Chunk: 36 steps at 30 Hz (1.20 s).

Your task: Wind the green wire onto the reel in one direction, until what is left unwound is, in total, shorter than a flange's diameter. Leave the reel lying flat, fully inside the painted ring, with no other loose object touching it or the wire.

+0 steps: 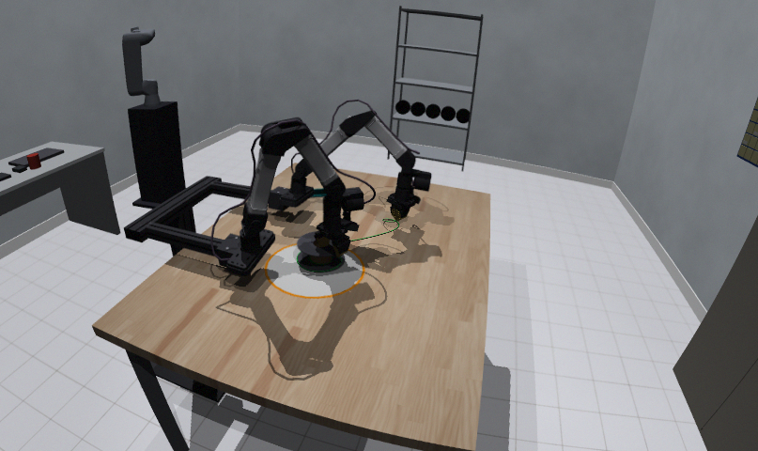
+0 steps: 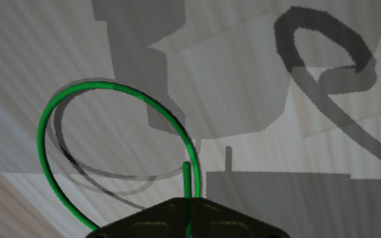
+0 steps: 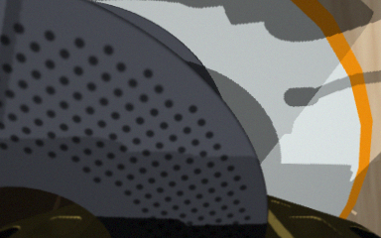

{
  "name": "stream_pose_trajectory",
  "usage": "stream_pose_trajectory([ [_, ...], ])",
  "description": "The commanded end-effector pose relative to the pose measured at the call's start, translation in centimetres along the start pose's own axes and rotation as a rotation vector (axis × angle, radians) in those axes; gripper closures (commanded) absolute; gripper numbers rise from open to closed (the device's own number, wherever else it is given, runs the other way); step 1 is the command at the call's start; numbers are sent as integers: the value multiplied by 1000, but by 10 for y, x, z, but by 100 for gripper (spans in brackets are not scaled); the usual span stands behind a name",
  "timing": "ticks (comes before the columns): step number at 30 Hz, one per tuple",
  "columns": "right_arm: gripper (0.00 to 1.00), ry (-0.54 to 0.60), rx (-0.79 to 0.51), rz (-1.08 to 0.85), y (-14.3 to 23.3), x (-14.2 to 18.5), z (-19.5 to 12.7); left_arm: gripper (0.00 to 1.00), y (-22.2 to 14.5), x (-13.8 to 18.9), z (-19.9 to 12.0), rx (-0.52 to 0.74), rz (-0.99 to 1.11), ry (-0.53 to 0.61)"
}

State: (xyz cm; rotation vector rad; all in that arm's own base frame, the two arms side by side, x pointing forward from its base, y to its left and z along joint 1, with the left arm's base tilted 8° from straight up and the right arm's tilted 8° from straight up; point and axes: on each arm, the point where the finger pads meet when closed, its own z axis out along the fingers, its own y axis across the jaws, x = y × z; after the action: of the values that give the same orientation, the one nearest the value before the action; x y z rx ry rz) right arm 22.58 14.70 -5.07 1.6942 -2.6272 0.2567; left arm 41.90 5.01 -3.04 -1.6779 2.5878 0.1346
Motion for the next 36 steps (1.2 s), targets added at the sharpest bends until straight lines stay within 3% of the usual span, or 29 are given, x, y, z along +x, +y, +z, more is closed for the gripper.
stream_pose_trajectory([
  [1, 44, -13, -6, -350, 8, -7, 0, 100, -12, -2, -13, 40, 63, -43],
  [11, 44, -18, -10, -956, 22, 0, -1, 100, -13, 1, -8, 39, 102, -46],
  [13, 44, -18, -10, -956, 22, 0, -1, 100, -13, 1, -8, 39, 102, -46],
  [14, 44, -20, -15, -1098, 22, 2, -1, 100, -12, 1, -8, 39, 98, -46],
  [17, 44, -22, -28, -1266, 21, 5, -1, 100, -11, 2, -6, 39, 83, -45],
  [19, 44, -22, -29, -1275, 20, 8, -1, 100, -10, 2, -6, 40, 70, -45],
  [28, 19, -22, -29, -1275, 20, 8, -1, 100, -11, 1, -8, 40, 42, -44],
  [32, 19, -22, -29, -1275, 22, 13, 2, 100, -11, 0, -9, 40, 41, -44],
  [36, 19, -22, -29, -1275, 20, 10, -20, 100, -12, 0, -10, 40, 47, -45],
])
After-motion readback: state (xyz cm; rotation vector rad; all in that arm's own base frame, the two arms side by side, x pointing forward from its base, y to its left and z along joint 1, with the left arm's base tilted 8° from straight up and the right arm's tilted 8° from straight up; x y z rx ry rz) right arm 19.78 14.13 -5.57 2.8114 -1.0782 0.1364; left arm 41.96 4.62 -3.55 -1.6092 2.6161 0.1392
